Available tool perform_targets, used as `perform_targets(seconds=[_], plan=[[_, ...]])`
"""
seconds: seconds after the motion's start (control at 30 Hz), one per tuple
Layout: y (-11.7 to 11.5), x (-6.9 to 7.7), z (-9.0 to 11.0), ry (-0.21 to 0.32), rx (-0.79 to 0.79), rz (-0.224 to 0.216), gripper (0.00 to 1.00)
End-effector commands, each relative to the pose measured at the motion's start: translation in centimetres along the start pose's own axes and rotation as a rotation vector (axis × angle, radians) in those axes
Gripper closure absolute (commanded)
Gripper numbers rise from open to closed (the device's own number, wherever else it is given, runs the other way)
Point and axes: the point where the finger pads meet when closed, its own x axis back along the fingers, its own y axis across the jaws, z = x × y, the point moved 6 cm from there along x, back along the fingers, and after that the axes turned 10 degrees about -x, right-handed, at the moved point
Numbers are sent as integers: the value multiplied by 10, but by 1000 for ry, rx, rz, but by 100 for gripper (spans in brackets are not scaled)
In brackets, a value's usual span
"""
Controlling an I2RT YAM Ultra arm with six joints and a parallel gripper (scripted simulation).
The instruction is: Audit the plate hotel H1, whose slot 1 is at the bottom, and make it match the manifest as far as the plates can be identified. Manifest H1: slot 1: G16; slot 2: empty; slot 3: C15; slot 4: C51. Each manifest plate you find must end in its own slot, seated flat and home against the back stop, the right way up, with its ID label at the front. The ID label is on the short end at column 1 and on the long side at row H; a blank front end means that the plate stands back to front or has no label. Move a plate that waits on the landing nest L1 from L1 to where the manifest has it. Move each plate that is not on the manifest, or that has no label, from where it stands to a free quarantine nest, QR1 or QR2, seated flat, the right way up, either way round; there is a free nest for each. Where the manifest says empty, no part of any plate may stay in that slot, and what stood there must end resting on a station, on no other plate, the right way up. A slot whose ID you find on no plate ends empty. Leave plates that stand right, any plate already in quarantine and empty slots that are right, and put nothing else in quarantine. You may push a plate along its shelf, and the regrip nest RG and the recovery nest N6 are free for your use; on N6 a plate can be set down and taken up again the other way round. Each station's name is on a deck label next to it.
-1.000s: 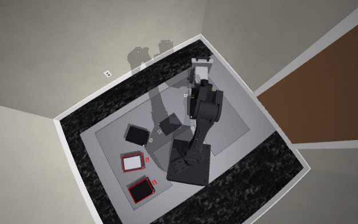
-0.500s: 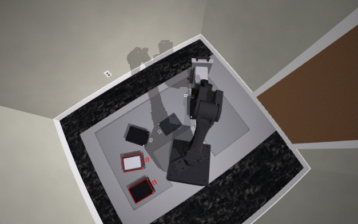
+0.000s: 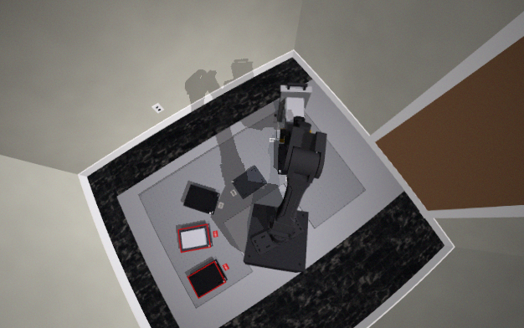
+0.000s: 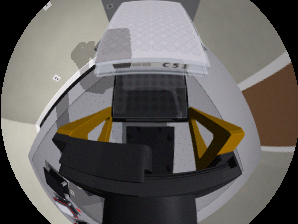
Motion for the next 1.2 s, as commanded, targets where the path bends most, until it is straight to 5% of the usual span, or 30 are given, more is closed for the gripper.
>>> perform_targets(seconds=[0.0,0.23,1.17], plan=[[1,1,-5,-16,2,-1,0],[2,9,-11,-16,2,-1,0],[-4,40,19,-14,2,0,0]])
